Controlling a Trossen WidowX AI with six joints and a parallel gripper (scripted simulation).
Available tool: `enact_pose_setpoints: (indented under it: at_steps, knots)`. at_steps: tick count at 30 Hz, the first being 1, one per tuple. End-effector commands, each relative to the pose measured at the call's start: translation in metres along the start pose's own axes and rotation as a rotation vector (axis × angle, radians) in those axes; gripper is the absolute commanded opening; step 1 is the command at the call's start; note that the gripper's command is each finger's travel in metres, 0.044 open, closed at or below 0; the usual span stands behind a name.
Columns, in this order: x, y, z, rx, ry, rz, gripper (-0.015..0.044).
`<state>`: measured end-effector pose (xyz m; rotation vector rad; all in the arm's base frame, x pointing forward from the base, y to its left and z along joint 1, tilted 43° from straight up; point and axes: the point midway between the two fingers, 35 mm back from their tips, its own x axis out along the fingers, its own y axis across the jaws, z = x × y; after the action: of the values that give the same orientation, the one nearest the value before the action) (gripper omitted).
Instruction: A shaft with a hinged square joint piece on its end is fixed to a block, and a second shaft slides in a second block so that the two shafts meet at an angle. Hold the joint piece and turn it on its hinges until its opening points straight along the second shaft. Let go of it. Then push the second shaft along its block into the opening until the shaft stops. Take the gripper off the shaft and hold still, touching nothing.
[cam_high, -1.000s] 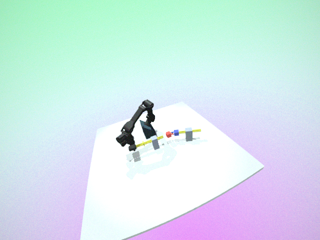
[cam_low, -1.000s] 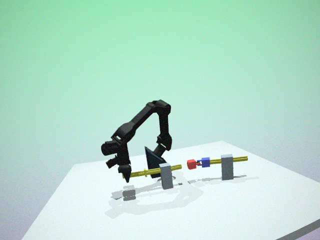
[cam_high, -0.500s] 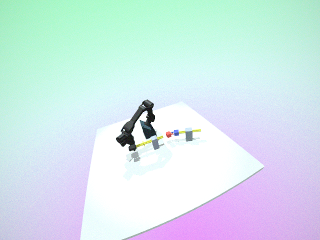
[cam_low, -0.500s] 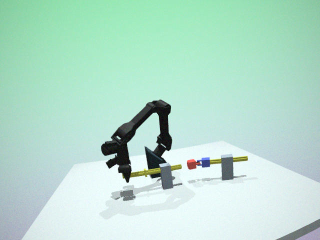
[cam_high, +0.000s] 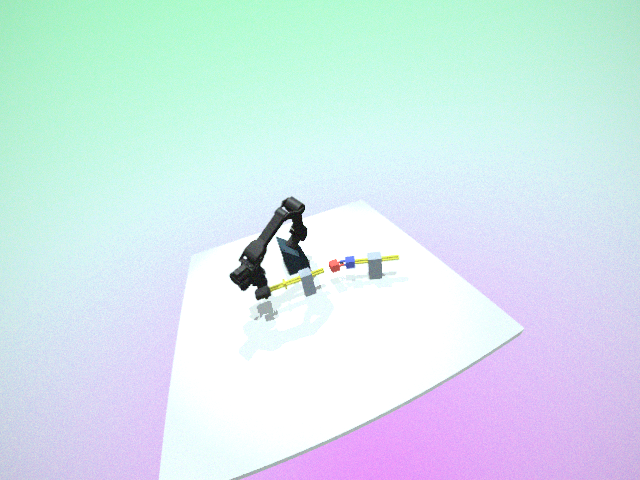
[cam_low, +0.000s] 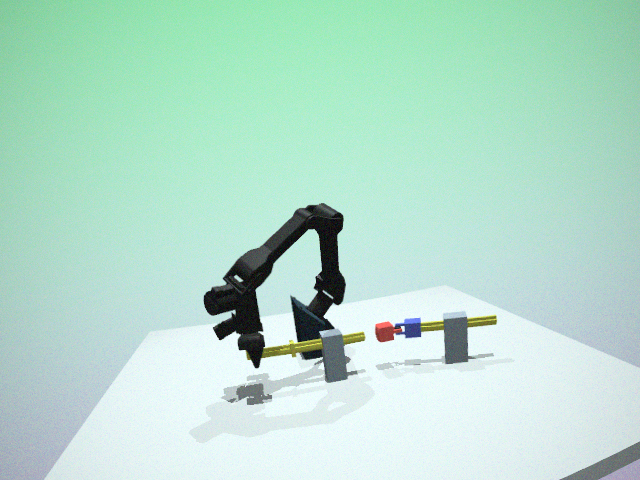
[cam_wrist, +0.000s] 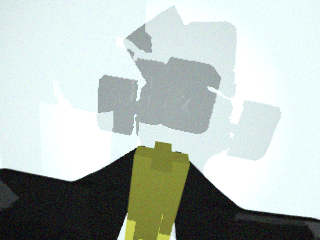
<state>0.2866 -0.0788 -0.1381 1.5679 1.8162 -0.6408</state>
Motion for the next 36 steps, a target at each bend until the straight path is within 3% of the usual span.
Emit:
enact_pose_setpoints:
  at_steps: [1, 9, 17, 36]
  knots:
    - [0.001, 0.000, -0.001, 0.000, 0.002, -0.031, 0.0067]
    - [0.001, 0.000, -0.002, 0.000, 0.002, -0.065, 0.0067]
    - [0.000, 0.000, -0.002, 0.000, 0.000, -0.048, 0.0000]
    - [0.001, 0.000, -0.023, 0.000, 0.004, -0.068, 0.0000]
